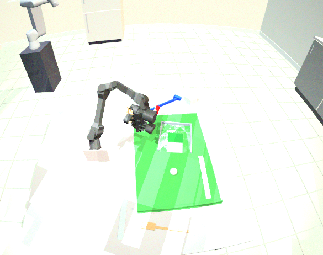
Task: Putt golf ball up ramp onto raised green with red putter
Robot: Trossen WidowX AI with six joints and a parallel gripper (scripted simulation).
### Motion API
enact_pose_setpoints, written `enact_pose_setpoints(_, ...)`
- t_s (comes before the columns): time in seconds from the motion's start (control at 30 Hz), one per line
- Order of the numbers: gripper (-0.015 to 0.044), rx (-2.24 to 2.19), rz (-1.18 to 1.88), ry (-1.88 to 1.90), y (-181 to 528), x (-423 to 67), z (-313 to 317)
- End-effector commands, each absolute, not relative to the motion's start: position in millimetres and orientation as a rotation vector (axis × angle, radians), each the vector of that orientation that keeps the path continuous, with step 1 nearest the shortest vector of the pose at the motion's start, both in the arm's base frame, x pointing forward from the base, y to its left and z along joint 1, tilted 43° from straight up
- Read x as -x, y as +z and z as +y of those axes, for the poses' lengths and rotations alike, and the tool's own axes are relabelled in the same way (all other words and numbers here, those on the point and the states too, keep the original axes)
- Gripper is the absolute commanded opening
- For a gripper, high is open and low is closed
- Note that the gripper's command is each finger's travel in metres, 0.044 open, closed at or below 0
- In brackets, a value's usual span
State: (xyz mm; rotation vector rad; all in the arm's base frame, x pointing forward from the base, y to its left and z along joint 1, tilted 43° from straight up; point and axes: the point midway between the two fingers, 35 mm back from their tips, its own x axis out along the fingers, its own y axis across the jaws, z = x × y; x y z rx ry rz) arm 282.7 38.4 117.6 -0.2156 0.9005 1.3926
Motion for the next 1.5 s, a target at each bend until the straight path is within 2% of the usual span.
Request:
enact_pose_setpoints(0.0, 0.0, 0.143, 1.001, 1.301, 100.4, -290.4, 11.7)
enact_pose_setpoints(0.5, 0.0, -0.223, 1.357, 0.935, 27.8, -290.3, -80.2)
enact_pose_setpoints(0.93, 0.0, -0.585, 1.582, 0.574, -35.8, -265.3, -148.0)
enact_pose_setpoints(1.47, 0.0, -0.604, 1.591, 0.555, -66.5, -260.6, -126.4)
